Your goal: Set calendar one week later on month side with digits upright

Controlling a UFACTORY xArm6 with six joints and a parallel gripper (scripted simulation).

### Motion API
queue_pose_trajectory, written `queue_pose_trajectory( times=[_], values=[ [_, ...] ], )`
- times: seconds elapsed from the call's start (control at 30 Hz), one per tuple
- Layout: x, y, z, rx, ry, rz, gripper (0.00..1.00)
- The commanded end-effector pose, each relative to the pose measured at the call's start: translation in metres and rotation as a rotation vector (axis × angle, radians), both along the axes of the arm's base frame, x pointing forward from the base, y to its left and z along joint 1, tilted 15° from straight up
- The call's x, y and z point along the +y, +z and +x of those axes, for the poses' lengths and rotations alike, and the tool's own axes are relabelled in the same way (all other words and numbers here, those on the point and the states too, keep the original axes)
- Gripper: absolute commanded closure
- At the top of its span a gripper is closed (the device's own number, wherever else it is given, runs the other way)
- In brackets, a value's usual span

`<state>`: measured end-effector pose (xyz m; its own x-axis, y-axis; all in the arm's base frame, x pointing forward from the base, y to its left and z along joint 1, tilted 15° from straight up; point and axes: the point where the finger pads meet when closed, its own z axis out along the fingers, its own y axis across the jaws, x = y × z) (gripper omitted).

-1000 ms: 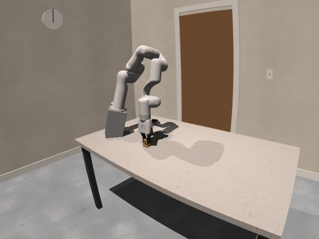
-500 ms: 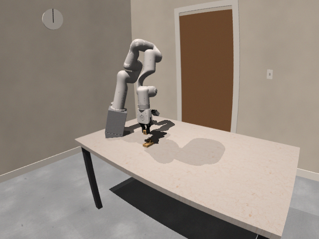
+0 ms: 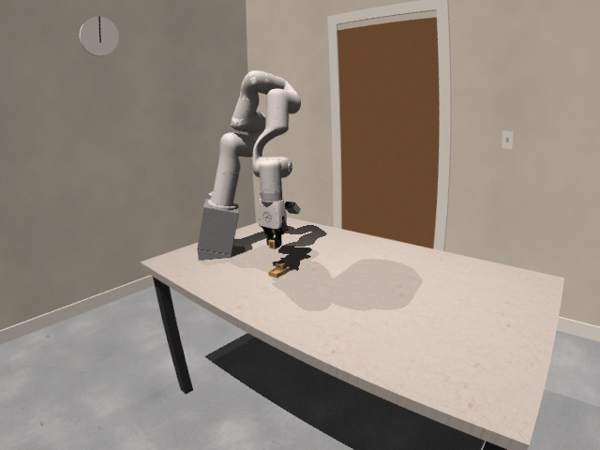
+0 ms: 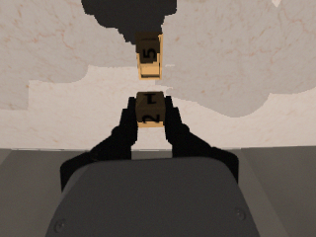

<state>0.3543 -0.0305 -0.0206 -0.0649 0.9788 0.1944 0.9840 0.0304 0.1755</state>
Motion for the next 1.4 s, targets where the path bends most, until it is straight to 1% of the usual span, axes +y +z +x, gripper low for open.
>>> queue_pose_trajectory(
  times=[0.0,0.23,0.37,0.5,0.6,0.7,0.8,0.83,0.87,0.9,0.93,1.03,1.13,1.2,1.23,1.37],
  values=[
    [0.000,0.001,0.001,-0.001,0.000,-0.001,0.73],
    [0.001,0.002,0.008,0.008,-0.053,0.011,0.73],
    [0.003,0.004,0.021,0.028,-0.154,0.035,0.73],
    [0.007,0.007,0.040,0.059,-0.307,0.069,0.73],
    [0.007,0.007,0.041,0.060,-0.313,0.070,0.73],
    [0.010,0.009,0.058,0.091,-0.456,0.100,0.73],
    [0.012,0.010,0.065,0.105,-0.519,0.113,0.73],
    [0.013,0.011,0.071,0.116,-0.568,0.123,0.73],
    [0.013,0.011,0.072,0.118,-0.575,0.124,0.73],
    [0.014,0.012,0.077,0.130,-0.626,0.134,0.73],
    [0.014,0.012,0.078,0.131,-0.633,0.135,0.73],
    [0.016,0.014,0.090,0.156,-0.739,0.155,0.73],
    [0.016,0.014,0.092,0.159,-0.753,0.157,0.73],
    [0.018,0.016,0.104,0.185,-0.869,0.177,0.73],
    [0.018,0.016,0.105,0.186,-0.873,0.177,0.73],
    [0.020,0.018,0.117,0.213,-0.991,0.196,0.73]
  ],
)
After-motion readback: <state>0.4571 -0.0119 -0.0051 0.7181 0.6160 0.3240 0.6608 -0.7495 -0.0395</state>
